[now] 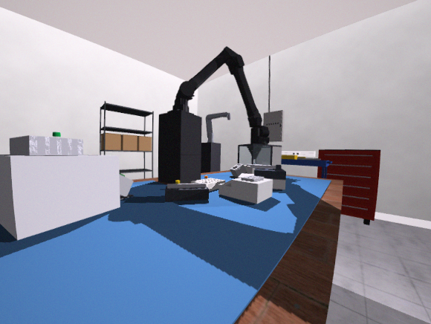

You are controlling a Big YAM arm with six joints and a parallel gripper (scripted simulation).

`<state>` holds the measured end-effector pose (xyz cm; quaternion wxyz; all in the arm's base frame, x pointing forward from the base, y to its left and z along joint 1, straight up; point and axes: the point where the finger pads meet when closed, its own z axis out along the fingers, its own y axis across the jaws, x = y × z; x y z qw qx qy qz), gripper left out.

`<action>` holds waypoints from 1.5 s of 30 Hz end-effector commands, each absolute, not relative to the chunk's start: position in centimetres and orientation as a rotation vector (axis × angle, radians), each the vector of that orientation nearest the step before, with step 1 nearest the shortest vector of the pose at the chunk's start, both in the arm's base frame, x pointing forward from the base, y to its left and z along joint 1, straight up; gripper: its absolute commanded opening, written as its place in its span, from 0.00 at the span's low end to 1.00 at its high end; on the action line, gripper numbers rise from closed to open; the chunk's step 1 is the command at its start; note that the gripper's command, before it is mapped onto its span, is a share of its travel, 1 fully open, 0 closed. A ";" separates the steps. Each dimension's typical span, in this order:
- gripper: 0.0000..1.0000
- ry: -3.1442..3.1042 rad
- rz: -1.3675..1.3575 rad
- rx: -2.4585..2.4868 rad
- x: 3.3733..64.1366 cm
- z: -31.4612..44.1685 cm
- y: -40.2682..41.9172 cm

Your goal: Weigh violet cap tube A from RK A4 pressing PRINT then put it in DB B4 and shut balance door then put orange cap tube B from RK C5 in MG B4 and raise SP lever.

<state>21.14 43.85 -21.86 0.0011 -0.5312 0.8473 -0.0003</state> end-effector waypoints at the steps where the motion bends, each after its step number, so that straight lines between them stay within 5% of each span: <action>1: 0.09 2.646 0.018 -1.659 21.6 -21.2 44.8; 45: 0.09 2.651 0.013 -1.664 21.6 -17.3 44.1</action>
